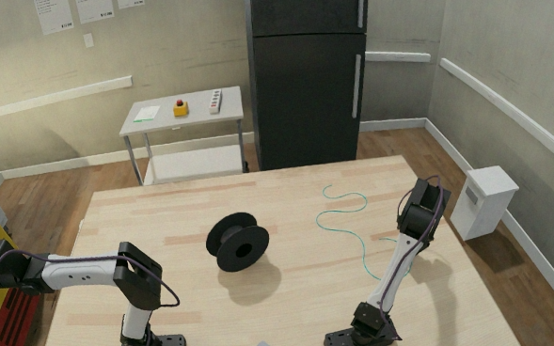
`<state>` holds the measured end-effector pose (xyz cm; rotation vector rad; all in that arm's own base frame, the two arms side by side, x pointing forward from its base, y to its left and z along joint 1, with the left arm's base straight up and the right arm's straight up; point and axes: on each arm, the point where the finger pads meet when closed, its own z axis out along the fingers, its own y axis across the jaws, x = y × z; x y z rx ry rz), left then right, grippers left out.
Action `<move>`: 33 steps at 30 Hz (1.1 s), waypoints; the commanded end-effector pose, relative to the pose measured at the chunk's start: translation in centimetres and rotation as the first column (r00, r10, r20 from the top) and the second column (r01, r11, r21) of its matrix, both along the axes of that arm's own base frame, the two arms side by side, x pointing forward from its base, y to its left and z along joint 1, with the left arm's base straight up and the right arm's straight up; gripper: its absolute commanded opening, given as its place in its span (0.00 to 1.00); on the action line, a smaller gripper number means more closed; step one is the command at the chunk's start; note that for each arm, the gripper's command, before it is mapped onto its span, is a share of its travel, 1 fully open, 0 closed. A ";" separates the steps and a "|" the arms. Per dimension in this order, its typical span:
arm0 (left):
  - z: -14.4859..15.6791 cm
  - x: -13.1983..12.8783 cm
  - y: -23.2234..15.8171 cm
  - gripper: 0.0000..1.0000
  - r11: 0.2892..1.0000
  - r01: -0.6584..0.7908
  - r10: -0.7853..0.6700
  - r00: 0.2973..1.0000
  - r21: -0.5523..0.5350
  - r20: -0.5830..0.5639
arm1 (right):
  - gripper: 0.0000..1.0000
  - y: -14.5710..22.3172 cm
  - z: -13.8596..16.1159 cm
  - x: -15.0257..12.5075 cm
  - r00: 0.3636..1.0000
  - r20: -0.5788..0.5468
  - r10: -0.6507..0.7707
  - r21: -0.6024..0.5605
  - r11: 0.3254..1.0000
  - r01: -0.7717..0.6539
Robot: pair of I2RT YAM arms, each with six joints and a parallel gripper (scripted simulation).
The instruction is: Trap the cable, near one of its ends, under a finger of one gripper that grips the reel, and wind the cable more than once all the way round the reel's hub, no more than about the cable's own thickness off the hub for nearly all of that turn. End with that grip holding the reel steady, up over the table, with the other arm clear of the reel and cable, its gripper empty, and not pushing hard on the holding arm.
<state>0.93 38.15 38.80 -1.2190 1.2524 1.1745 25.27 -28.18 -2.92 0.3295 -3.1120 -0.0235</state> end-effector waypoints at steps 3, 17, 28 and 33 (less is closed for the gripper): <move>3.5 -0.2 -0.9 0.75 0.996 -0.008 0.007 1.000 0.092 0.011 | 0.30 -0.2 -0.2 -0.1 1.000 0.005 0.005 -0.012 1.000 -0.004; 3.5 -0.2 -0.9 0.75 0.996 -0.008 0.007 1.000 0.092 0.011 | 0.30 0.0 -1.2 -0.1 1.000 -0.003 0.005 -0.002 1.000 -0.005; 3.5 -0.2 -0.9 0.75 0.996 -0.008 0.007 1.000 0.092 0.011 | 0.24 0.3 -1.1 -0.2 1.000 -0.007 0.005 0.004 1.000 -0.005; 3.5 -0.2 -0.9 0.75 0.996 -0.008 0.007 1.000 0.092 0.011 | 0.18 0.3 -1.1 -0.2 1.000 -0.007 0.005 0.004 1.000 -0.005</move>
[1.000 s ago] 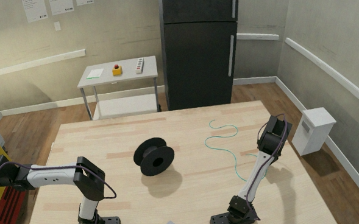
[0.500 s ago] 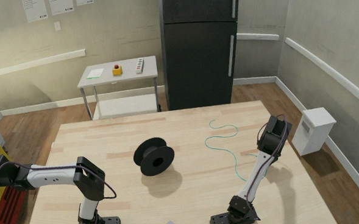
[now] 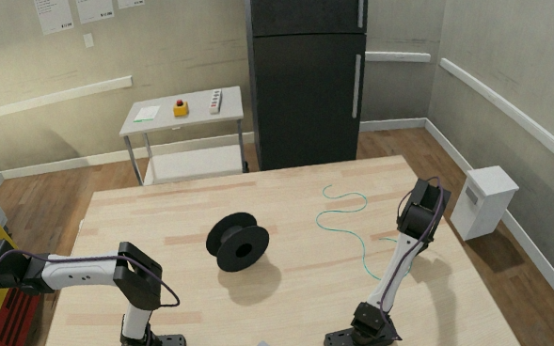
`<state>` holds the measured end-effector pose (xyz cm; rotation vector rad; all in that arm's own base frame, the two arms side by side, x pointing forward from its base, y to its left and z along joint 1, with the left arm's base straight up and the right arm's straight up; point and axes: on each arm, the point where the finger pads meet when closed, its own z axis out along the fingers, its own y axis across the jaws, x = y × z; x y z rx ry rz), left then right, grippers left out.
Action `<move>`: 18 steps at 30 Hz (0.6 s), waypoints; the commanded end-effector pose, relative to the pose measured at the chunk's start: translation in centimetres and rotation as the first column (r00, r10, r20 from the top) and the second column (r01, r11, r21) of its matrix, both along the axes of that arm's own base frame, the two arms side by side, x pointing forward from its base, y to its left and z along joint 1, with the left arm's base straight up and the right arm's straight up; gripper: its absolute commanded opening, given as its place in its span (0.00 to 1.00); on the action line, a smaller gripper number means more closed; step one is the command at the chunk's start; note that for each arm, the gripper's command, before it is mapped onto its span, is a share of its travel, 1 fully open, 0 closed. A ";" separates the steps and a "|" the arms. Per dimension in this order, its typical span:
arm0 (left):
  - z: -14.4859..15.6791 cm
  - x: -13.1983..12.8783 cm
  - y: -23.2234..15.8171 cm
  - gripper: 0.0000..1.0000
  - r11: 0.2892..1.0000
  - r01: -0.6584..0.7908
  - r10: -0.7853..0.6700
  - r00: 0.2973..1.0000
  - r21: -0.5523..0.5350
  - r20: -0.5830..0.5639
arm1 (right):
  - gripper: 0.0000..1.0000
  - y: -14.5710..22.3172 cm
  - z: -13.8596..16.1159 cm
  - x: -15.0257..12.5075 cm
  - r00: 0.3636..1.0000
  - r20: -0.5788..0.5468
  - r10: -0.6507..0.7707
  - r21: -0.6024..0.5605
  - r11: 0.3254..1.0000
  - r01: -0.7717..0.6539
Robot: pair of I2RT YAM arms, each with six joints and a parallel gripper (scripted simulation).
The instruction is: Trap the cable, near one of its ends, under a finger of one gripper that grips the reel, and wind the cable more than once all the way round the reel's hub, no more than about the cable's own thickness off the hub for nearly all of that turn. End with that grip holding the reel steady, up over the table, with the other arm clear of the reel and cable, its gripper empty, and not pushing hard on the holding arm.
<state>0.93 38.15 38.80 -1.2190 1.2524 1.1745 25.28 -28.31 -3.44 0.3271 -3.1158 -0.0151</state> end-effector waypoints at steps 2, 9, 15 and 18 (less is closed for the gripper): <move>3.5 -0.2 -0.9 0.75 0.996 -0.008 0.007 1.000 0.092 0.011 | 0.15 0.4 -0.6 -0.2 1.000 -0.010 0.007 0.008 1.000 -0.007; 3.5 -0.2 -0.9 0.75 0.996 -0.008 0.007 1.000 0.092 0.011 | 0.09 0.3 -0.5 -0.2 1.000 -0.009 0.007 0.007 1.000 -0.007; 3.5 -0.2 -0.9 0.75 0.996 -0.008 0.007 1.000 0.092 0.011 | 0.01 0.3 -0.5 -0.2 1.000 -0.009 0.007 0.007 1.000 -0.007; 3.5 -0.2 -0.9 0.75 0.996 -0.008 0.007 1.000 0.092 0.011 | 0.00 0.3 -0.5 -0.2 1.000 -0.009 0.007 0.007 1.000 -0.007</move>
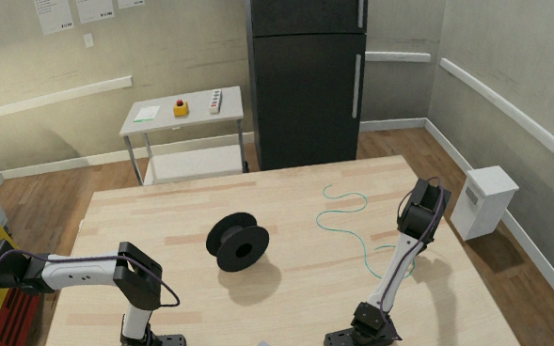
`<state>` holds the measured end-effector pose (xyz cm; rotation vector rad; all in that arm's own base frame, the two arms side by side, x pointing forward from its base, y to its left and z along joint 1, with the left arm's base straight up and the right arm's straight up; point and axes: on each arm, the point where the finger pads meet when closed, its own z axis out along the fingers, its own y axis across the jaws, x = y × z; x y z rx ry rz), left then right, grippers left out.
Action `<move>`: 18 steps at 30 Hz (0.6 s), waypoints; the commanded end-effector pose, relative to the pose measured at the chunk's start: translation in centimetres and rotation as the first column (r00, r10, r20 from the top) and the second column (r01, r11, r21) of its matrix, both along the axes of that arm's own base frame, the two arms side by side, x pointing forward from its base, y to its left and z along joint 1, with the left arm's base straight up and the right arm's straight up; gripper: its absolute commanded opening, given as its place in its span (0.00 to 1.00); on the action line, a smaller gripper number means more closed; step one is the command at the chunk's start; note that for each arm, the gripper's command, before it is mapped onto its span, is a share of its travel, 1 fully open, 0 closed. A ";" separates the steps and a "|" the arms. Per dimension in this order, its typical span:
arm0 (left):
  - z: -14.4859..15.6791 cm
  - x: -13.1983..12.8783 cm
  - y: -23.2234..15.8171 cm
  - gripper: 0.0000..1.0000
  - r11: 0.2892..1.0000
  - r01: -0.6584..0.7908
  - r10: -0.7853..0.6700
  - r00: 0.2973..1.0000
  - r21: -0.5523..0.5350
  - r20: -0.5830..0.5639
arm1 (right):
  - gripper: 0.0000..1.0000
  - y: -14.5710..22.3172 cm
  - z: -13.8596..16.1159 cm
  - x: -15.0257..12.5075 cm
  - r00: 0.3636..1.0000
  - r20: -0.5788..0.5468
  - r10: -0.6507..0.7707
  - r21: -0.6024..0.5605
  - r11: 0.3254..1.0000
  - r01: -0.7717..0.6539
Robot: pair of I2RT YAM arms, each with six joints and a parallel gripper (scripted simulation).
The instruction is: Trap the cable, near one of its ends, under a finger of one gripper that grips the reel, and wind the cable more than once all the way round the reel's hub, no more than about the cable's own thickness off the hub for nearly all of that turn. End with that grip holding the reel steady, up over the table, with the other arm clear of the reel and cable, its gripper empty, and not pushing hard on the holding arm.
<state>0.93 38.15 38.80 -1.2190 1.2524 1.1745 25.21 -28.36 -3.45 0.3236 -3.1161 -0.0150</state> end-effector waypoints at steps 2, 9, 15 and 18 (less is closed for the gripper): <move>3.5 -0.2 -0.9 0.75 0.996 -0.008 0.007 1.000 0.092 0.011 | 0.00 0.4 -0.5 -0.1 1.000 -0.009 0.010 0.007 1.000 -0.009; 3.5 -0.2 -0.9 0.75 0.996 -0.008 0.007 1.000 0.092 0.011 | 0.00 0.6 -0.2 0.1 1.000 -0.005 0.008 0.004 1.000 -0.007; 3.5 -0.2 -0.9 0.75 0.996 -0.008 0.007 1.000 0.092 0.011 | 0.00 -0.2 2.3 0.8 0.999 0.032 -0.001 -0.026 1.000 0.001; 3.5 -0.2 -0.9 0.75 0.996 -0.008 0.007 1.000 0.092 0.011 | 0.00 -0.4 2.9 0.7 1.000 0.031 -0.002 -0.026 1.000 0.003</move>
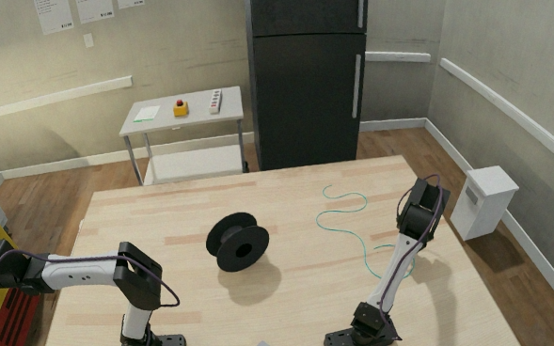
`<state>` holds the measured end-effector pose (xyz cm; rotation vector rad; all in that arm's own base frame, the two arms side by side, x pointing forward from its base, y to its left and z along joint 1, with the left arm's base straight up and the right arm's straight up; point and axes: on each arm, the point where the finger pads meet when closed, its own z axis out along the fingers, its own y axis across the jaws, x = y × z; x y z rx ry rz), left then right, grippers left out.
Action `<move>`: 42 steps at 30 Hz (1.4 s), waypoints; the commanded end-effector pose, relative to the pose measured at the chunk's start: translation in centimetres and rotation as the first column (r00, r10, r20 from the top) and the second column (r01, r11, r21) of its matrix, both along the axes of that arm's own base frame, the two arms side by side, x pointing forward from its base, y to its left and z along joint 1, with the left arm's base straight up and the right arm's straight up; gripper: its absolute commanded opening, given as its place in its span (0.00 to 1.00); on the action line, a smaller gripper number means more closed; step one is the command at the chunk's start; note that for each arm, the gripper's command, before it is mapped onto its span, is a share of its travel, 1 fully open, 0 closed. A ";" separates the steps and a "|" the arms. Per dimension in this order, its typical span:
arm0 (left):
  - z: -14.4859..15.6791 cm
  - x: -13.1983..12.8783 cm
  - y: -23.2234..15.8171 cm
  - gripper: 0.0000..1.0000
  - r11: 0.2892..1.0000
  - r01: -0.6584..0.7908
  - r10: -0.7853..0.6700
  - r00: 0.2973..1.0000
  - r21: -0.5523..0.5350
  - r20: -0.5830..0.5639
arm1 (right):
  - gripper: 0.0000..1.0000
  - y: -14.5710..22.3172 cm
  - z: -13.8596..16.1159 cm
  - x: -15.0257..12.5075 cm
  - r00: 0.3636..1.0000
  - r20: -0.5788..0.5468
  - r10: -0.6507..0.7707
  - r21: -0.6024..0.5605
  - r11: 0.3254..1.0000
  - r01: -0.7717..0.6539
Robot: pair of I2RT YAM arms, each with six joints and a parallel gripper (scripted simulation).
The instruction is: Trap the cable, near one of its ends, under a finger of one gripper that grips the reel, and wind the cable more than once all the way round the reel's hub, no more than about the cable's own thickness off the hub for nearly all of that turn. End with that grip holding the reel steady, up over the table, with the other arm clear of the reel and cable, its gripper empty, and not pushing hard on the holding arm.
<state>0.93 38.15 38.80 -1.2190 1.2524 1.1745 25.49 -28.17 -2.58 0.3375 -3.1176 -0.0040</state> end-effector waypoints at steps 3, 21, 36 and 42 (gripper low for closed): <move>3.5 -0.2 -0.9 0.75 0.996 -0.008 0.007 1.000 0.092 0.011 | 0.00 -0.7 2.6 0.1 1.000 0.027 -0.011 -0.022 1.000 0.012; 3.5 -0.2 -0.9 0.75 0.996 -0.008 0.007 1.000 0.092 0.011 | 0.00 -0.3 3.6 -0.1 1.000 0.013 -0.004 -0.007 1.000 0.004; 3.5 -0.2 -0.9 0.75 0.996 -0.008 0.007 1.000 0.092 0.011 | 0.00 -0.2 2.3 0.4 1.000 0.002 -0.004 0.006 1.000 0.004; 3.5 -0.2 -0.9 0.75 0.996 -0.008 0.007 1.000 0.092 0.011 | 0.00 0.0 2.2 0.2 1.000 -0.003 -0.008 0.011 1.000 0.008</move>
